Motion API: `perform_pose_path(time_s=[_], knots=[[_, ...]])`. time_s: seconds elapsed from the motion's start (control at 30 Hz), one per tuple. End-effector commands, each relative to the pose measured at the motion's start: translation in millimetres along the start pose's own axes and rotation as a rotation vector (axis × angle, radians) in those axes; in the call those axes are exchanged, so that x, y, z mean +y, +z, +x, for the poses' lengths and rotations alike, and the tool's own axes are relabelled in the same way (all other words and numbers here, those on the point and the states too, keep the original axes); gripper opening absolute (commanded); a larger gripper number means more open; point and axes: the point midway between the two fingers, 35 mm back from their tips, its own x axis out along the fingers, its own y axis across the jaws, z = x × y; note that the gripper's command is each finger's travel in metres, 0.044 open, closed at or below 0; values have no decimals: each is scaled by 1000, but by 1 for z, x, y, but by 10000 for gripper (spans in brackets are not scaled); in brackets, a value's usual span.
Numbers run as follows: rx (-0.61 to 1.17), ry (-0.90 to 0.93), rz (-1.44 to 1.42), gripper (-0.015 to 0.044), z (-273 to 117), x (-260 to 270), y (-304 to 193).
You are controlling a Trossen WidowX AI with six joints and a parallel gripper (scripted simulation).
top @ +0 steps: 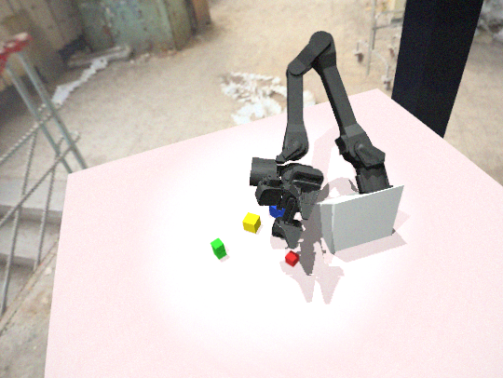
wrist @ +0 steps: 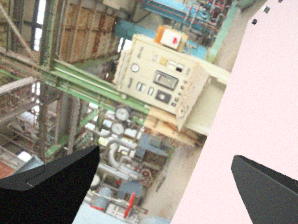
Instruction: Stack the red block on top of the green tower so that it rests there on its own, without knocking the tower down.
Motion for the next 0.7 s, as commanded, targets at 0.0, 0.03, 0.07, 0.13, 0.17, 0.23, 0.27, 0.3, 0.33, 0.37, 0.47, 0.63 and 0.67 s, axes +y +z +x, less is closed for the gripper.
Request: perform_pose_path(time_s=[0.0,0.03,0.07,0.13,0.17,0.23,0.27,0.3,0.33,0.37,0.47,0.63,0.67], knots=[[5,-6,2,426,0,-1,0],[21,-26,7,440,2,-3,-2],[48,-58,14,440,4,-8,-4],[113,-139,28,440,8,-18,-10],[146,-180,33,440,10,-23,-14],[213,-262,38,440,12,-32,-20],[246,-304,39,440,12,-37,-23],[280,-346,38,440,12,-41,-26],[313,-389,36,440,12,-46,-29],[346,-432,32,440,11,-50,-32],[444,-561,10,440,6,-62,-40],[602,-781,-55,440,-7,-78,-47],[632,-826,-73,440,-11,-80,-47]])
